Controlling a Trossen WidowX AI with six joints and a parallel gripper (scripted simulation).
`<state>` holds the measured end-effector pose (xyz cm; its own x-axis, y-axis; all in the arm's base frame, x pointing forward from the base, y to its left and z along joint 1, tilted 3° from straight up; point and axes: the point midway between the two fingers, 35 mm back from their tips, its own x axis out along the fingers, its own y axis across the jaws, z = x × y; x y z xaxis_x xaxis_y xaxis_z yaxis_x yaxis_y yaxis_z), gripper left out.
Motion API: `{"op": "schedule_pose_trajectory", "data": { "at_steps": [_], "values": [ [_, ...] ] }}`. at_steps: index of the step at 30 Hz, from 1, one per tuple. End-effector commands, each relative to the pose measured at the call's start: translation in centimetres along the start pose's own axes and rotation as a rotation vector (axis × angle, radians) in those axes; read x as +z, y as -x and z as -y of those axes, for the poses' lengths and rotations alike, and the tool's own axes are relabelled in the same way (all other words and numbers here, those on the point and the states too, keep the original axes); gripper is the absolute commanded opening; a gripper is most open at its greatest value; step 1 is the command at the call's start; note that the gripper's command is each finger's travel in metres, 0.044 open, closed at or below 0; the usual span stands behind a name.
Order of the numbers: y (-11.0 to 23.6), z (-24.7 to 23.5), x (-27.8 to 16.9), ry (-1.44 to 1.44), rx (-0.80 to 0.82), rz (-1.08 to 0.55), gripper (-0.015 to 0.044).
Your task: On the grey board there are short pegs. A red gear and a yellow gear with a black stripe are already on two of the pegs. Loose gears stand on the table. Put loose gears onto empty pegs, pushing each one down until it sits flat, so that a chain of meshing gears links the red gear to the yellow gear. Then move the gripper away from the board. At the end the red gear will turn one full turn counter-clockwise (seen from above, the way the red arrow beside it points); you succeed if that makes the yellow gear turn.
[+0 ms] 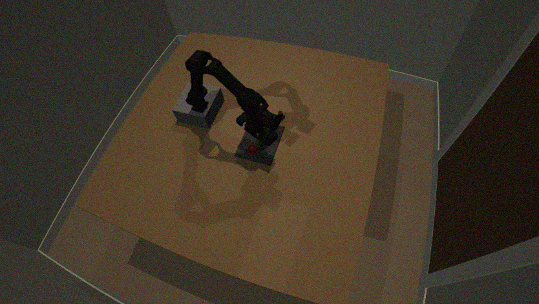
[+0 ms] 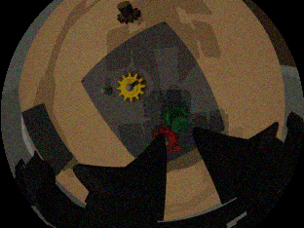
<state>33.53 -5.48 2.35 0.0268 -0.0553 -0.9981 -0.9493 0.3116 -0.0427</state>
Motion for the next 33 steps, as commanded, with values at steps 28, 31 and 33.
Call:
{"op": "schedule_pose_trajectory", "data": {
  "at_steps": [28,31,33],
  "values": [
    [1.3,-3.3,18.0,-1.339,-0.002,0.027,0.0440],
    [1.3,-4.0,18.8,-1.401,-0.001,0.028,0.0440],
    [1.3,-4.0,18.8,-1.401,-0.001,0.028,0.0440]
  ]
}}
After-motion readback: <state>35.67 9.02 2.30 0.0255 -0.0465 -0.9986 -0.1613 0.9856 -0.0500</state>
